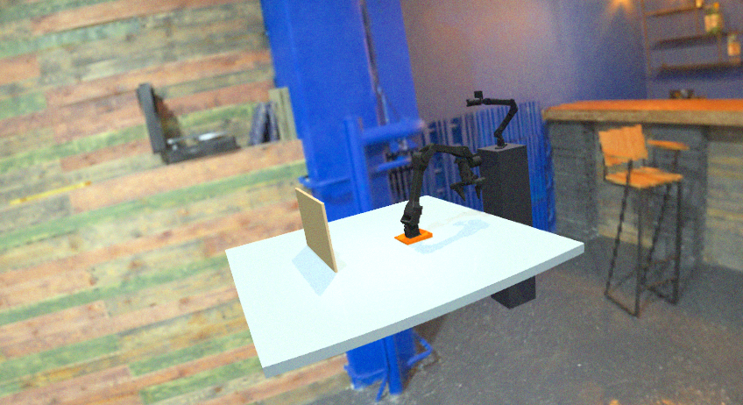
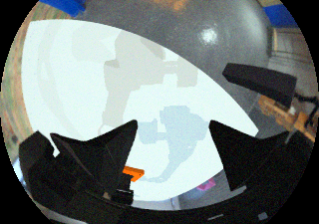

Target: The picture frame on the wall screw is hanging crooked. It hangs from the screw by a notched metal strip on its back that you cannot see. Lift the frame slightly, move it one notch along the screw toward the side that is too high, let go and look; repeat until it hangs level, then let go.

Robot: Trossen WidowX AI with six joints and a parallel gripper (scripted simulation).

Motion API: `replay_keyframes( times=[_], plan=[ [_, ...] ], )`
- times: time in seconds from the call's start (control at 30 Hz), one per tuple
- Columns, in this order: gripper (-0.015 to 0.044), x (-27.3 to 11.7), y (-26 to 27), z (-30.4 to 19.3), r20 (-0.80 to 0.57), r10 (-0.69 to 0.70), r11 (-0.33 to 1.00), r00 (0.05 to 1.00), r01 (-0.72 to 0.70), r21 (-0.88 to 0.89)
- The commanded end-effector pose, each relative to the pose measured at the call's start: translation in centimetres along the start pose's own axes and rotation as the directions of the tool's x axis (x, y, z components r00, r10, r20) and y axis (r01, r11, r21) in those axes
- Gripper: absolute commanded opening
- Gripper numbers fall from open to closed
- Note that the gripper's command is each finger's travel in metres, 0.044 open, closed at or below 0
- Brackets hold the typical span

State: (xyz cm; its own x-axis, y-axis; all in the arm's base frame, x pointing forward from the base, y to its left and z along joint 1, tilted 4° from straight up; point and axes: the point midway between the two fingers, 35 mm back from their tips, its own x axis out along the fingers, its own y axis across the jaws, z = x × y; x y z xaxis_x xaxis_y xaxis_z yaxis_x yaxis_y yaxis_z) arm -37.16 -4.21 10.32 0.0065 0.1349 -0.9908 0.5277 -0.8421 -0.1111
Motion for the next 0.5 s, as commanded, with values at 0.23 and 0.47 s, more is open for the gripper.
replay_keyframes(
  times=[0.23, 0.47],
  plan=[
    [0.0260, -3.5, 10.0, 3.7, 0.302, 0.131, 0.981, 0.944, -0.167, 0.095],
    [0.0260, -7.4, 19.7, 3.6, 0.478, 0.333, 0.925, 0.813, -0.380, 0.002]
  ],
)
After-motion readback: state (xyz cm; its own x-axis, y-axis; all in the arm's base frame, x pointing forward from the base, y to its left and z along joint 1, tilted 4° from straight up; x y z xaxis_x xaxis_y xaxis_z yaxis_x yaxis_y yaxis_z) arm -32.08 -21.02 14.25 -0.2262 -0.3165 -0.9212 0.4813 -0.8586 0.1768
